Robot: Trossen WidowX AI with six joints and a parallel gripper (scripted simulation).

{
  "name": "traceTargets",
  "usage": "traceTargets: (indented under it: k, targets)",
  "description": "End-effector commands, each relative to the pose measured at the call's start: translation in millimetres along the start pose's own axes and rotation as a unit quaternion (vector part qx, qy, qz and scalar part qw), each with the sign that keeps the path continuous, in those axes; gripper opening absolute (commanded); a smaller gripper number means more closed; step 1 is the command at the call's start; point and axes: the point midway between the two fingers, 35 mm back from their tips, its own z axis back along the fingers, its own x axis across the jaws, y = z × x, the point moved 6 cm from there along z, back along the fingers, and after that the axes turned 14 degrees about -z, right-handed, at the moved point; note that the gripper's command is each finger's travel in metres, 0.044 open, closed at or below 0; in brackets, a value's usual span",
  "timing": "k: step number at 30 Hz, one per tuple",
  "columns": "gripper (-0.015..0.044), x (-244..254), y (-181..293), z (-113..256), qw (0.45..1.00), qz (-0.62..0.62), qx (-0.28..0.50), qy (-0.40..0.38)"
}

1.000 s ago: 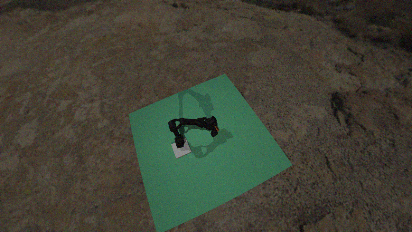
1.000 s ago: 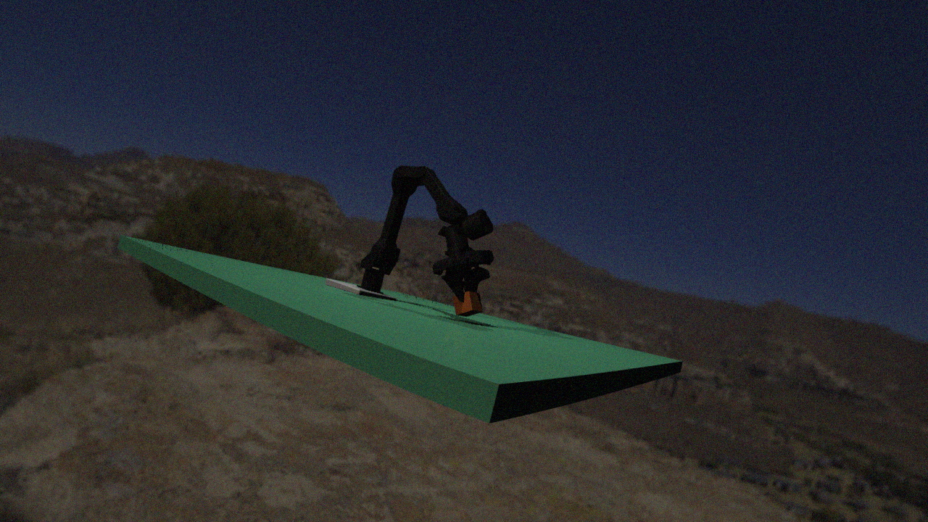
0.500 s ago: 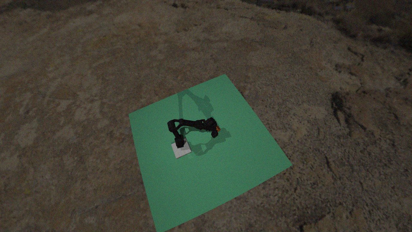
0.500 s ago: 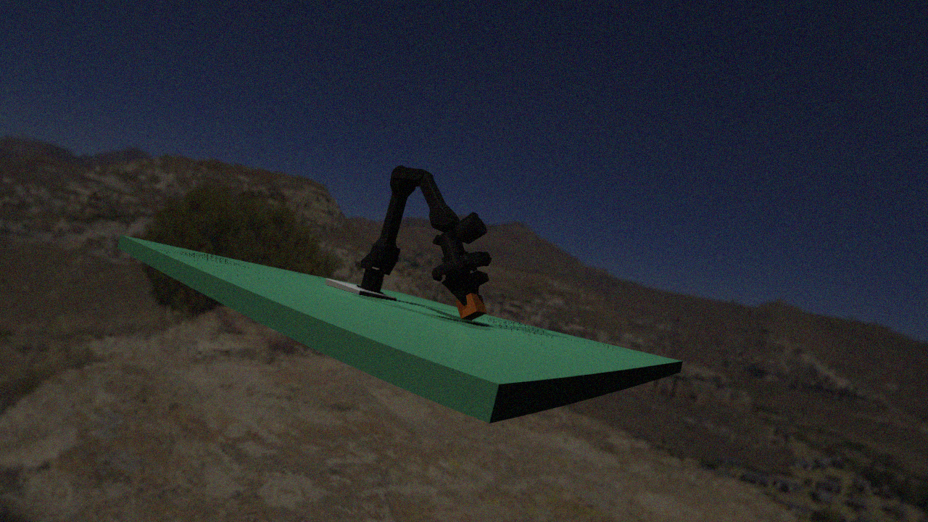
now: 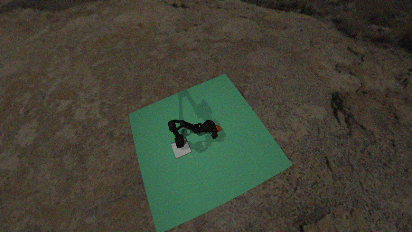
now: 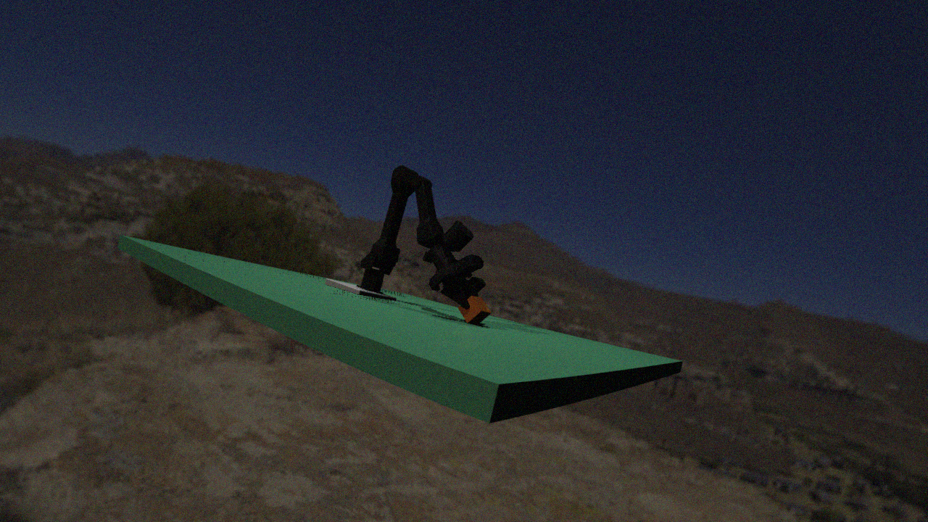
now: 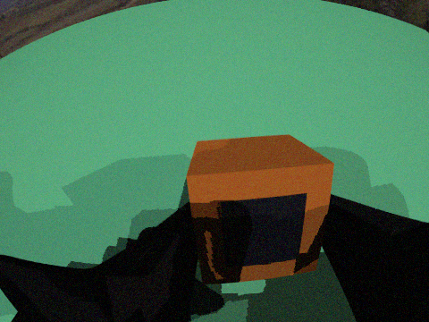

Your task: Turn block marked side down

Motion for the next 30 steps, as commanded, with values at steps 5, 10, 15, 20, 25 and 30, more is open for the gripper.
traceTargets:
  k: [5, 10, 15, 20, 25, 30]
  targets:
    - [0.0000, -2.6, 15.6, 2.7, 0.998, -0.004, -0.053, -0.015]
    - [0.0000, -3.4, 21.5, 6.9, 0.997, -0.004, -0.080, -0.022]
    - [0.0000, -3.2, 20.6, 9.1, 0.995, -0.004, -0.092, -0.025]
    - [0.0000, -3.2, 20.6, 9.1, 0.995, -0.004, -0.092, -0.025]
    - [0.0000, -3.2, 20.6, 9.1, 0.995, -0.004, -0.092, -0.025]
    - [0.0053, -3.2, 20.6, 9.1, 0.995, -0.004, -0.092, -0.025]
